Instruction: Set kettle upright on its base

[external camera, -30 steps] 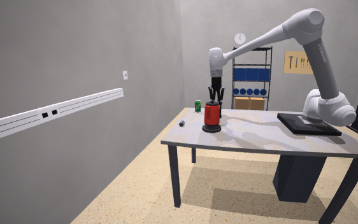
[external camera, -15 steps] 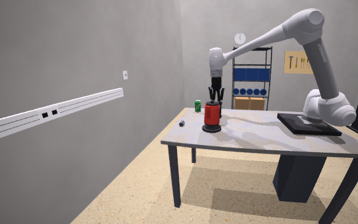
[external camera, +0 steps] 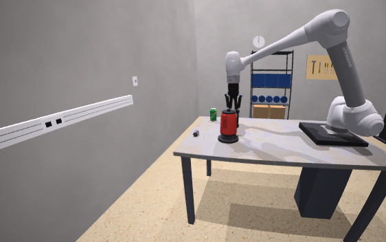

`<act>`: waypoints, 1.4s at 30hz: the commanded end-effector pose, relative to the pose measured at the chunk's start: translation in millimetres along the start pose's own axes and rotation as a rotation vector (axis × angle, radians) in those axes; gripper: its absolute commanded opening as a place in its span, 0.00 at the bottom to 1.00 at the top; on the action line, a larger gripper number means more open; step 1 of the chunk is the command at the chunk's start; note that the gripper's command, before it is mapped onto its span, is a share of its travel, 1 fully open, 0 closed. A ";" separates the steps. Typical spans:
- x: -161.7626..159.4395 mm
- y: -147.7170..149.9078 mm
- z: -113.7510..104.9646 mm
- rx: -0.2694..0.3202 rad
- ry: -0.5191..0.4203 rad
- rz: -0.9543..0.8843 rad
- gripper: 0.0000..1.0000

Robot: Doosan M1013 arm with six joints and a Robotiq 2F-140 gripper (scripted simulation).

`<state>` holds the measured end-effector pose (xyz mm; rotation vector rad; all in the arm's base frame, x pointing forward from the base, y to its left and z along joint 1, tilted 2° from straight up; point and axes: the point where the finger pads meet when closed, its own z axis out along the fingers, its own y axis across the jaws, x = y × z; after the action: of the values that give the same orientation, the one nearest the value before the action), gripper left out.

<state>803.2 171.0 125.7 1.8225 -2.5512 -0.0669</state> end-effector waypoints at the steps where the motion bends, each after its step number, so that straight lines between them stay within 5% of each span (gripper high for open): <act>1: -0.1 -0.4 -0.9 0.002 -0.001 0.000 0.10; 15: -0.1 -0.4 18.5 0.002 -0.001 0.000 0.10; 42: -0.1 -0.4 19.5 0.002 -0.001 0.000 0.10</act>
<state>802.6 171.6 104.9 1.8225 -2.5512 -0.0669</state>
